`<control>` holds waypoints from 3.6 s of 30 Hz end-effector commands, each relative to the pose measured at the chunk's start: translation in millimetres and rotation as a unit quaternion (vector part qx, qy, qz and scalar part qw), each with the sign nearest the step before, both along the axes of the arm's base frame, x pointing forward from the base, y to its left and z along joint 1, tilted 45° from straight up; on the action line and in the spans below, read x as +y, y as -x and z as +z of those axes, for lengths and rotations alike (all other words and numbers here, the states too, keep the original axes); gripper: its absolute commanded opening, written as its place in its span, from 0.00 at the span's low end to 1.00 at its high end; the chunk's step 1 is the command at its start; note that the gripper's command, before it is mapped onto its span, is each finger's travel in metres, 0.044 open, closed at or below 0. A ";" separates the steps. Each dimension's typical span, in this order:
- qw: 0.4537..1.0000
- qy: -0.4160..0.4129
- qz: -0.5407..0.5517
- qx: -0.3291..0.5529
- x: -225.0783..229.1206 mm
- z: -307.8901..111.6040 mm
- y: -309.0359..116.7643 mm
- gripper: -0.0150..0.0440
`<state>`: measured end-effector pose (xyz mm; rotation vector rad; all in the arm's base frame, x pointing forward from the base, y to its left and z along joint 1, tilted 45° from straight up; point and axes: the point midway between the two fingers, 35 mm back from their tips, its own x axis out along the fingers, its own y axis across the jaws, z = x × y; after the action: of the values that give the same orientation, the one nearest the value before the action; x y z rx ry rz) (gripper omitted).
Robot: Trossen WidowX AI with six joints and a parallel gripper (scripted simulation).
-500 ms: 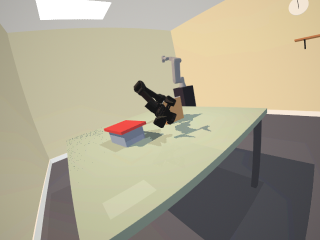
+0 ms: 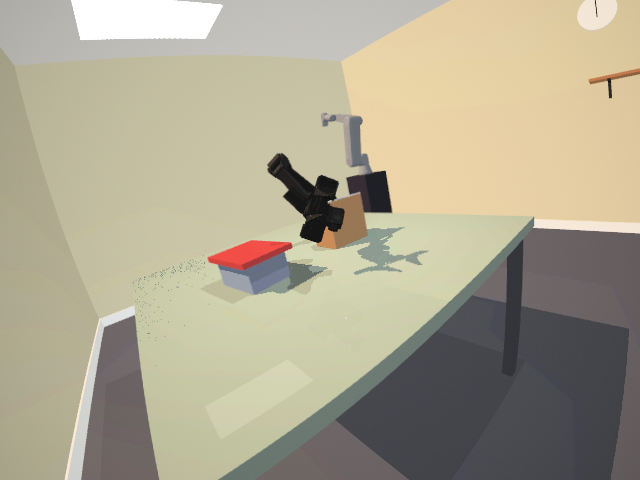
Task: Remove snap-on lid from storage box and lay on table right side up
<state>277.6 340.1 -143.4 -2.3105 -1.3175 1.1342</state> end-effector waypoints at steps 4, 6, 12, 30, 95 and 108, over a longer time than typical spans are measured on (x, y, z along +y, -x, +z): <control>0.983 -0.021 -0.134 0.123 -6.0 14.8 -12.5 0.65; 0.961 -0.038 -0.203 0.183 -10.0 21.7 -18.0 0.65; 0.832 -0.118 -0.417 0.346 -28.2 46.1 -31.9 0.65; 0.314 -0.415 -0.704 0.484 -96.9 112.4 -39.3 0.65; -0.338 -0.771 -0.398 0.365 -243.8 166.5 -14.1 0.65; -0.339 -0.770 -0.399 0.364 -247.8 156.3 -30.7 0.65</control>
<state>302.8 91.8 14.4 -3.7692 -2.4900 2.8259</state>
